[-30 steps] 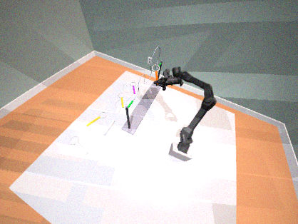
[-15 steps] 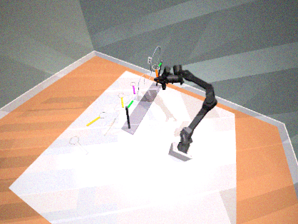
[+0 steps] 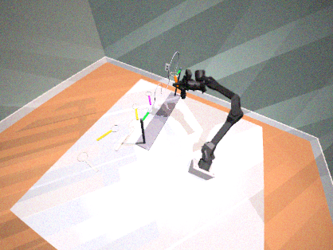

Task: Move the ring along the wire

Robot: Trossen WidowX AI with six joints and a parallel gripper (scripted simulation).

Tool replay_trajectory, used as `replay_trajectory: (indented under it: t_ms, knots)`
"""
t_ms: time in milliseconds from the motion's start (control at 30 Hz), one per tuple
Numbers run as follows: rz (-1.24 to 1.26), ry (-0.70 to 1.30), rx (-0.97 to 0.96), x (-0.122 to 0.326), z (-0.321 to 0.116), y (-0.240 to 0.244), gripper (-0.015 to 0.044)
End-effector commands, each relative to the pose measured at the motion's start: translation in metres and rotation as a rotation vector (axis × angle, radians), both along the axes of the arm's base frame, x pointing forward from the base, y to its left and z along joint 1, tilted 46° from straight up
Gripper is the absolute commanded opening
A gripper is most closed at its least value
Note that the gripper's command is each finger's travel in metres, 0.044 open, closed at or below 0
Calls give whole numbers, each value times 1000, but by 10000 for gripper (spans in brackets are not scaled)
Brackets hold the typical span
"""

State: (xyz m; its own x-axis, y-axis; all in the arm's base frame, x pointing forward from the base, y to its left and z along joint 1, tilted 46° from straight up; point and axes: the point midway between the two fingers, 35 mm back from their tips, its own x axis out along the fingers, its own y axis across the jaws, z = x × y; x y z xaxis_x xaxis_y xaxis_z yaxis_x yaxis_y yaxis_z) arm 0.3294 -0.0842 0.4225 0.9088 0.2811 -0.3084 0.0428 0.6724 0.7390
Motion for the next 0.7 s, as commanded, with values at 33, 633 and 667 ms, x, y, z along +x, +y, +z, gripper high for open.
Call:
replay_trajectory:
  t_ms: [33,633,667]
  knots:
    - [10,-13,69,0,12,9,-150]
    - [16,-21,296,-1,43,27,-150]
    - [15,-22,308,-1,45,28,-150]
